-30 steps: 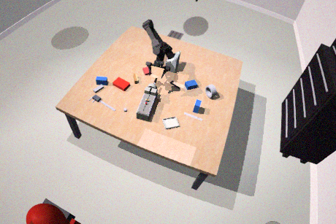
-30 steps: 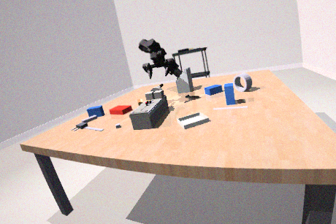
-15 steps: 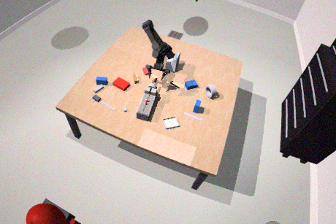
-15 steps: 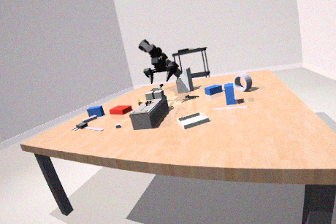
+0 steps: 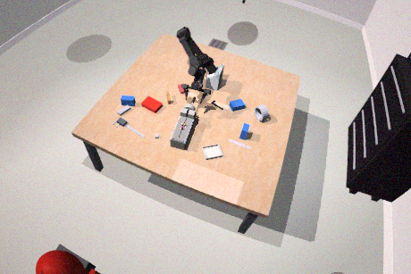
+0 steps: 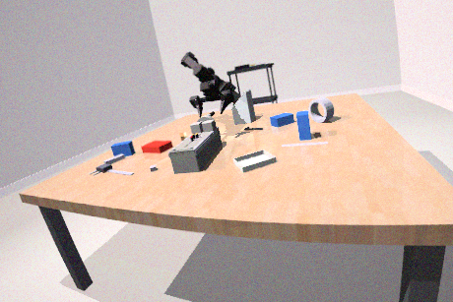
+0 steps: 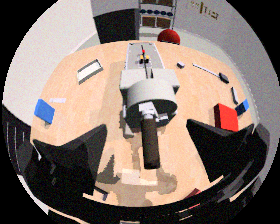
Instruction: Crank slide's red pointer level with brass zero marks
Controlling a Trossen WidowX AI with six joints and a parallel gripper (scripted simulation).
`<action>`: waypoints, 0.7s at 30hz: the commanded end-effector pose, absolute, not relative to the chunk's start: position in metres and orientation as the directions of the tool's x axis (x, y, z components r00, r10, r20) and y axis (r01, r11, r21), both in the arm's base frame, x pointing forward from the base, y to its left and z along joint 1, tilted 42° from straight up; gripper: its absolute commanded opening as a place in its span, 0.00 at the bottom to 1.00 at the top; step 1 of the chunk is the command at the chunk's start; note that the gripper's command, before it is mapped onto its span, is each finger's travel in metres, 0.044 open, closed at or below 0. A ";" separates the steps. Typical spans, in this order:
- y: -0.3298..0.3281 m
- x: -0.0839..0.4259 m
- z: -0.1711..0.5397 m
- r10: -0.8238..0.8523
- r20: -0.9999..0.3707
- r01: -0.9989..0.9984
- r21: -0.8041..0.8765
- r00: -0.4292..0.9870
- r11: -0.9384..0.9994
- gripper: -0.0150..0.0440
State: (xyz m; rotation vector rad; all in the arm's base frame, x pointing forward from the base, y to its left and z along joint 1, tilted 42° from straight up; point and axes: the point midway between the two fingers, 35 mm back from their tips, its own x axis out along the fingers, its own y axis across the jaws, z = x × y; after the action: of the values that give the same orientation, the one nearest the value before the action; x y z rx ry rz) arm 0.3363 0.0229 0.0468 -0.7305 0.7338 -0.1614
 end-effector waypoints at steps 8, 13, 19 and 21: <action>0.011 0.336 0.034 -0.375 -0.553 -0.116 -0.660 0.744 0.742 1.00; 0.006 0.336 0.030 -0.375 -0.551 -0.116 -0.661 0.745 0.742 1.00; 0.006 0.336 0.030 -0.375 -0.551 -0.116 -0.661 0.745 0.742 0.78; 0.006 0.336 0.030 -0.375 -0.551 -0.116 -0.661 0.745 0.742 0.69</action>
State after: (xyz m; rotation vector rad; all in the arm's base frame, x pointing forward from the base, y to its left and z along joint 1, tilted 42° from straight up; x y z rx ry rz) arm 0.3352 0.0059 0.0298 -0.7330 0.7321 -0.1633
